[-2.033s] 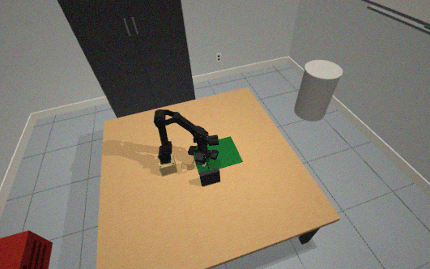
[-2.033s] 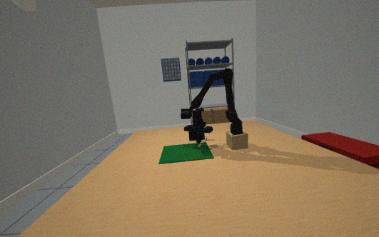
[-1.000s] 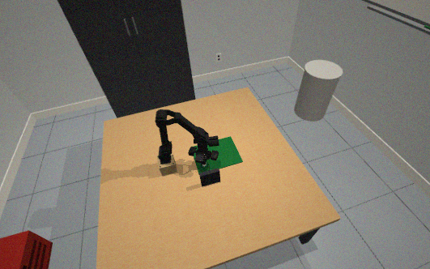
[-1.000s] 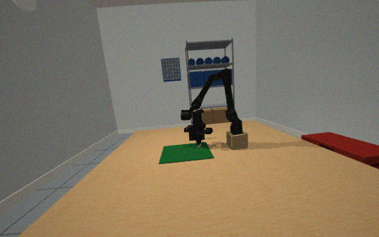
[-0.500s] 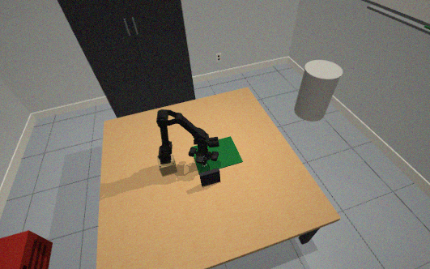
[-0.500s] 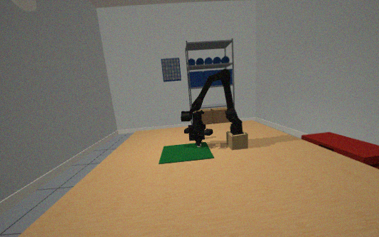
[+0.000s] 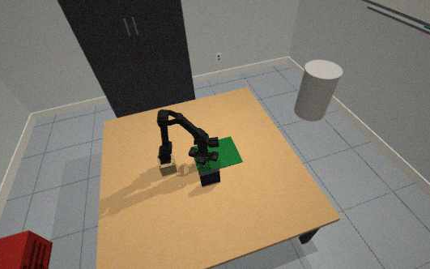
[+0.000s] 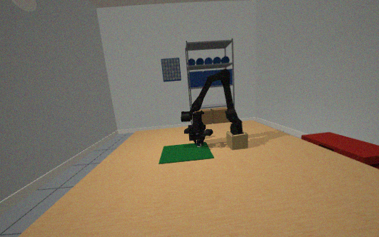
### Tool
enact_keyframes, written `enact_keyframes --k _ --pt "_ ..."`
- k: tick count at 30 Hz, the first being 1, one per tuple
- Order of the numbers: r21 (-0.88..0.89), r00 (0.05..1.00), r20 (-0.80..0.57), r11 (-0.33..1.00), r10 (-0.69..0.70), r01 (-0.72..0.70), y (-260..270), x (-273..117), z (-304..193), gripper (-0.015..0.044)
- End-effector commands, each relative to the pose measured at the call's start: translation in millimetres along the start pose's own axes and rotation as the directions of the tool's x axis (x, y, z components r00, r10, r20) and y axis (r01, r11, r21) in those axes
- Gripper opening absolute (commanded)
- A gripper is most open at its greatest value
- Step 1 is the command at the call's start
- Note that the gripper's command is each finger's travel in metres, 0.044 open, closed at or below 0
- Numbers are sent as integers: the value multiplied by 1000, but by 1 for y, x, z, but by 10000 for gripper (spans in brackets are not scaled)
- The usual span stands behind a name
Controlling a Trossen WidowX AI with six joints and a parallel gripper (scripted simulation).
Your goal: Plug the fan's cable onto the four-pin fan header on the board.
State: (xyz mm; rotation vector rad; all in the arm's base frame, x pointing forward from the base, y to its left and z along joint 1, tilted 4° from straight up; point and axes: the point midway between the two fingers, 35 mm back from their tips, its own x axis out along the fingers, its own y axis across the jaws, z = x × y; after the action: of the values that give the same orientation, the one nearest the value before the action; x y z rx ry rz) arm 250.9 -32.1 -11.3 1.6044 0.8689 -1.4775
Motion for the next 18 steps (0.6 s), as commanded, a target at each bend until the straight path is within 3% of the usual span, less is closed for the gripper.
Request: enact_keyframes --k 1,5,11,18 --pt "0 1000 0 1000 -1 1 0 -3 0 260" --pt "-1 1000 2 1000 -4 4 1 -52 0 260" --pt "-1 1000 2 1000 -5 5 1 -55 -2 260" --pt "0 1000 -5 1000 -7 7 -9 -56 -86 260"
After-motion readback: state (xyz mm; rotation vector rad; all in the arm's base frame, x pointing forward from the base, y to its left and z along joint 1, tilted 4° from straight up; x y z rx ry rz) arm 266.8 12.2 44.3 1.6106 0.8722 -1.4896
